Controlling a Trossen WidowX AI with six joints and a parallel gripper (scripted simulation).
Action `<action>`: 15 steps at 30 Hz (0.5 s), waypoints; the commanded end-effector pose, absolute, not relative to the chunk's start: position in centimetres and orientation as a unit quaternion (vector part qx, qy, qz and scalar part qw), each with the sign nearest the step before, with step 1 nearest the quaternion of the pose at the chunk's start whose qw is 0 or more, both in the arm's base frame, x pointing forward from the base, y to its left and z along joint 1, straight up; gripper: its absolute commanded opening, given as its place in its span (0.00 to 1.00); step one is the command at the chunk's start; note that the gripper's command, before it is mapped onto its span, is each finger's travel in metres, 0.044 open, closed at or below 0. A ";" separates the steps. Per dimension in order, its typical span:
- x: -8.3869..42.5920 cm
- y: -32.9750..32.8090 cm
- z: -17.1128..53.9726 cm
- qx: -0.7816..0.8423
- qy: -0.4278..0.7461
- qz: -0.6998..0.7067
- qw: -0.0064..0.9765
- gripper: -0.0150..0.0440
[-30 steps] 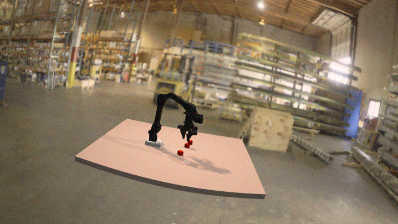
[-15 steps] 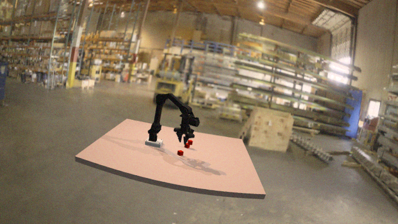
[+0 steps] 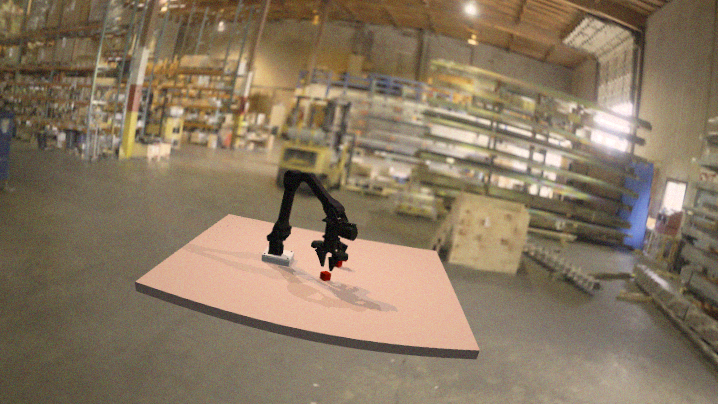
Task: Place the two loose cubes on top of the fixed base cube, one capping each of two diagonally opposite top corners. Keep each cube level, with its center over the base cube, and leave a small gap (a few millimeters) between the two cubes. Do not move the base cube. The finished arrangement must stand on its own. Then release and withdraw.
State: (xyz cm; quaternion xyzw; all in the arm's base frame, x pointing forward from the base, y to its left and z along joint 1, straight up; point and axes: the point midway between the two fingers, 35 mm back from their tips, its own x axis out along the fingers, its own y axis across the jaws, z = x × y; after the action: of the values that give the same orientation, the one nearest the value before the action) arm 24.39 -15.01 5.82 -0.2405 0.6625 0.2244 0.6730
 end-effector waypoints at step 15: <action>24.4 -15.1 2.9 -0.242 0.662 0.226 0.672 0.70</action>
State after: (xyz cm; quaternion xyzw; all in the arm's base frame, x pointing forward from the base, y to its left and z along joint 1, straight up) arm 24.53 -15.10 3.56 -0.2415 0.6616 0.2234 0.6738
